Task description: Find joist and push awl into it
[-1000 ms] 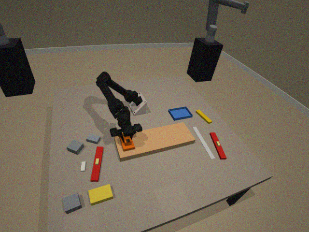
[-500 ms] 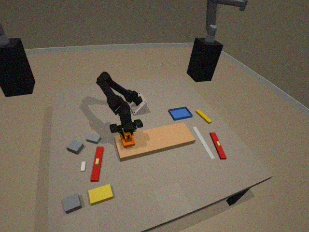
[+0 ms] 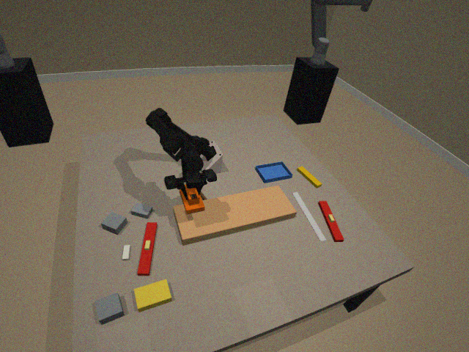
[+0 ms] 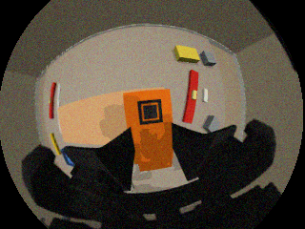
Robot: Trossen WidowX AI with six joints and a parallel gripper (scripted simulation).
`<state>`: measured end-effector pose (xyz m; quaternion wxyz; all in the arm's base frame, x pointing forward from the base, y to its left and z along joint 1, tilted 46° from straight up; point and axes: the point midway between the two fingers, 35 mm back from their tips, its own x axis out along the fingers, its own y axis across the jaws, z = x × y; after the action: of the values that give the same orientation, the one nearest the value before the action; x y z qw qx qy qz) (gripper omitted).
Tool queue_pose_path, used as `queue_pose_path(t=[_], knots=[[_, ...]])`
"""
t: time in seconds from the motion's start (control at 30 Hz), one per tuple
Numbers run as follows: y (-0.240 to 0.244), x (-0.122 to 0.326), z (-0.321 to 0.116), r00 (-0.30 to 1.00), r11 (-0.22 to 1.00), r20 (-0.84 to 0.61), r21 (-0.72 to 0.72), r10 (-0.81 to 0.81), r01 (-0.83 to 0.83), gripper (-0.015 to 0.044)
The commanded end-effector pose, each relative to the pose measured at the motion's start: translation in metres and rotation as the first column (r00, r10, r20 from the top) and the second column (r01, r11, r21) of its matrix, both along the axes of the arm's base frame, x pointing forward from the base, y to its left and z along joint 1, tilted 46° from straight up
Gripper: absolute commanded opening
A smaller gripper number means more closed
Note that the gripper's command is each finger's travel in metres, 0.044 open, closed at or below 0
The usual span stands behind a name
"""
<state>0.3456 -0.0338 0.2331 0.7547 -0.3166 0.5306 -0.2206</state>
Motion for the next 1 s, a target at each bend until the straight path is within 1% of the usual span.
queue_pose_path(t=[0.0, 0.23, 0.47, 0.7, 0.97], knots=[[0.013, 0.005, -0.006, 0.999, 1.0, -0.019, 0.005, 0.03, -0.03, 0.0], [0.066, 0.02, -0.048, 0.975, 0.984, -0.134, 0.044, 0.18, -0.175, 0.0], [0.122, 0.023, -0.094, 0.912, 0.945, -0.247, 0.09, 0.326, -0.314, 0.0], [0.176, 0.013, -0.142, 0.817, 0.889, -0.354, 0.142, 0.456, -0.435, 0.0], [0.232, -0.014, -0.196, 0.674, 0.81, -0.464, 0.205, 0.574, -0.549, 0.0]])
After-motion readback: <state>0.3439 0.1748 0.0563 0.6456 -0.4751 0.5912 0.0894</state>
